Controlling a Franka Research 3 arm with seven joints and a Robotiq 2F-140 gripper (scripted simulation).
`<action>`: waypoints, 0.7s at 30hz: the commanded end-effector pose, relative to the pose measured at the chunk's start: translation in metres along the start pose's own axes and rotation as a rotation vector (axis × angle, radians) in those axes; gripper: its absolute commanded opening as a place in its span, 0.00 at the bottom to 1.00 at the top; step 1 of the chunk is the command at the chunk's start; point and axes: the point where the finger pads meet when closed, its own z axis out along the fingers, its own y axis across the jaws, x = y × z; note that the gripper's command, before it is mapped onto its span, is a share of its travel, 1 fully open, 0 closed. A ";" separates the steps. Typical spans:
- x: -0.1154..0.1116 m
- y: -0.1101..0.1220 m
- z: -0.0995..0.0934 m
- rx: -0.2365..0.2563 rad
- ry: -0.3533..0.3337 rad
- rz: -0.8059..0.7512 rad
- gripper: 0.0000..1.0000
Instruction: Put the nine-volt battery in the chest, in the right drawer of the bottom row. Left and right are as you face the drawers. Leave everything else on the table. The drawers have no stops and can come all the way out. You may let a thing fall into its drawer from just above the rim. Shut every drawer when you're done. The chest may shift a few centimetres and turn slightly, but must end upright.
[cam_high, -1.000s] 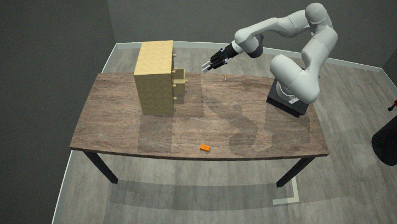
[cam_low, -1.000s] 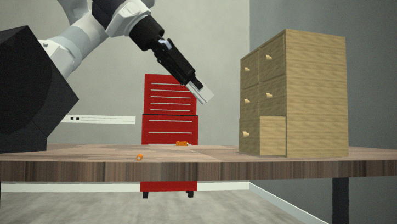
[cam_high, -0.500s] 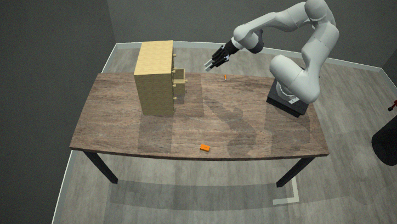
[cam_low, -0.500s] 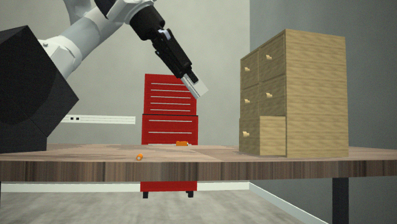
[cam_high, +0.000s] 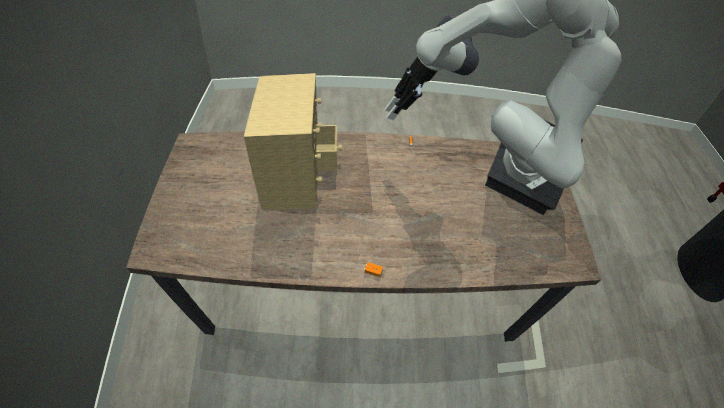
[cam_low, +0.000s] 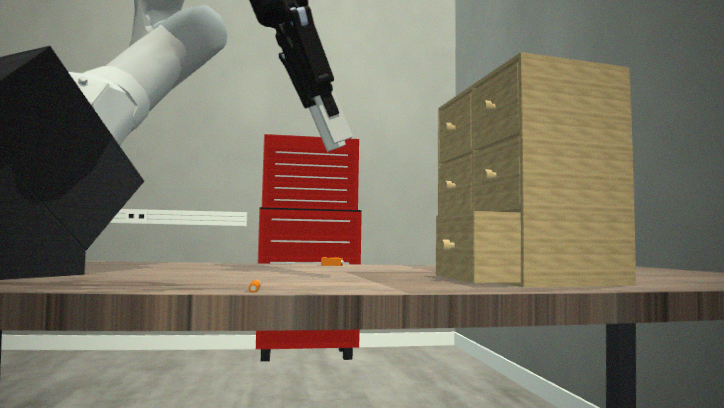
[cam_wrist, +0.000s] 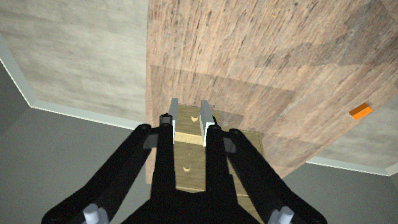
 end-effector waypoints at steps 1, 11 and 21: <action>0.006 0.017 -0.011 -0.068 0.102 0.077 0.28; 0.020 0.016 -0.044 -0.076 0.298 0.070 0.28; 0.027 0.015 -0.063 -0.080 0.409 0.066 0.28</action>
